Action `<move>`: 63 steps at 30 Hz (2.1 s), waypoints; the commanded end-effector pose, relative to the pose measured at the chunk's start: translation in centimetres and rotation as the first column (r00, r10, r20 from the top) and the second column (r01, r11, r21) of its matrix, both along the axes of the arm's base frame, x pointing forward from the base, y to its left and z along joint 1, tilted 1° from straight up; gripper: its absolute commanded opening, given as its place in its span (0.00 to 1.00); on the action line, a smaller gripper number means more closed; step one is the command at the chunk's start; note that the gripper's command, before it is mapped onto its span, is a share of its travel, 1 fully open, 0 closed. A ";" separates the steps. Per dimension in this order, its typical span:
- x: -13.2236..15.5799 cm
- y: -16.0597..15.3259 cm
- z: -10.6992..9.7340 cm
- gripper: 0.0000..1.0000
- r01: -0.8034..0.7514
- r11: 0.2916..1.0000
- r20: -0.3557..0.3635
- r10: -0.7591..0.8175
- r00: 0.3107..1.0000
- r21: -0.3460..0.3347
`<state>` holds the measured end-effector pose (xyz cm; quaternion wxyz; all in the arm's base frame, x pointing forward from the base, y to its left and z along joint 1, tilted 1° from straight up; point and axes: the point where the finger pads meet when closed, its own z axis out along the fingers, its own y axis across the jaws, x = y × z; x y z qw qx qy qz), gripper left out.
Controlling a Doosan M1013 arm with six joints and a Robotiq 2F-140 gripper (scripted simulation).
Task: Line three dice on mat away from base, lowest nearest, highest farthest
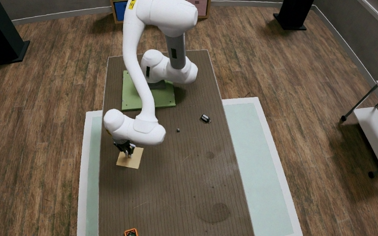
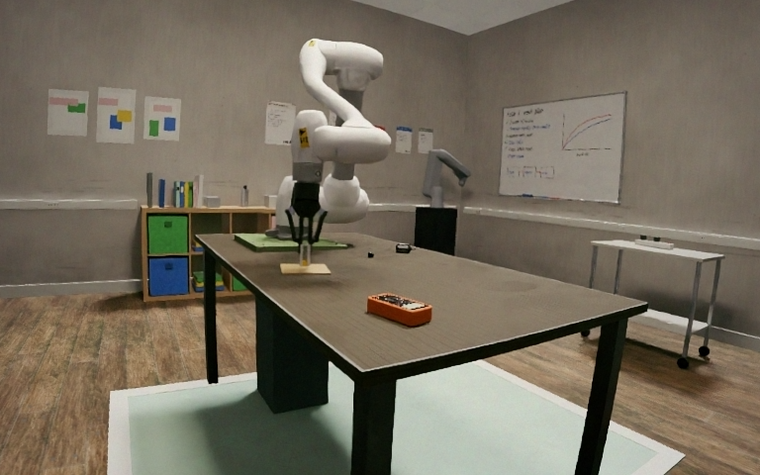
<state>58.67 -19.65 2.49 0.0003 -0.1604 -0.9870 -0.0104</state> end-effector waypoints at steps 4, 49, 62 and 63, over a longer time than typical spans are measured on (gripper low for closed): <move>0.1 0.0 -0.2 0.16 0.000 1.000 0.001 0.000 1.000 0.000; 0.1 0.0 -0.4 0.16 0.000 1.000 0.001 0.000 1.000 0.000; 0.1 0.0 -0.7 0.16 0.000 1.000 0.001 0.000 1.000 0.000; 0.1 0.0 -0.7 0.16 0.000 1.000 0.001 0.000 1.000 0.000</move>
